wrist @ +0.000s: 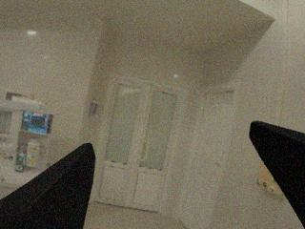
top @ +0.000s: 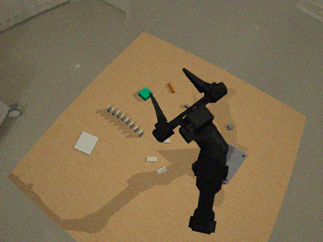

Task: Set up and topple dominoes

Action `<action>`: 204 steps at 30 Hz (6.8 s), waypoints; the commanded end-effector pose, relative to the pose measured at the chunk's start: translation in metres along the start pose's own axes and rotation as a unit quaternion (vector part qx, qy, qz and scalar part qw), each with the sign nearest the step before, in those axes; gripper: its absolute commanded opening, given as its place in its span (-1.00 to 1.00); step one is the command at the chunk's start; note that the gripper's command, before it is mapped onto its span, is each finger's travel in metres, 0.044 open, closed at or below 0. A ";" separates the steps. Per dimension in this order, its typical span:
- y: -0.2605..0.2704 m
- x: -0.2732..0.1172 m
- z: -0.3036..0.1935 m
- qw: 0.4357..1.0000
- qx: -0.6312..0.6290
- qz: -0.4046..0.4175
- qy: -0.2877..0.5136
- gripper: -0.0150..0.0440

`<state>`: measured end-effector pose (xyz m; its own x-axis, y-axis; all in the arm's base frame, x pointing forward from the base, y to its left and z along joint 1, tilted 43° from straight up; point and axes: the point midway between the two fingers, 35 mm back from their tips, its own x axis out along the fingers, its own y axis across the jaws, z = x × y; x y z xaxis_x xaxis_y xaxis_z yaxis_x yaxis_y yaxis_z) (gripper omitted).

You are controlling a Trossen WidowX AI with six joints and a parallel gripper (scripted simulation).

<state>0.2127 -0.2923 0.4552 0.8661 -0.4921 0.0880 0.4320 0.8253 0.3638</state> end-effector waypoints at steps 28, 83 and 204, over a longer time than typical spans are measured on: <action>0.193 -0.075 -0.419 0.663 -0.116 0.390 0.629 1.00; 0.232 -0.175 -0.516 0.544 -0.140 0.464 0.685 -0.13; 0.309 -0.110 -0.392 0.950 0.035 0.090 0.298 -0.13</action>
<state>0.3564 0.1276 0.1907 0.9020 -0.0628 -0.4272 0.2589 0.8704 0.4187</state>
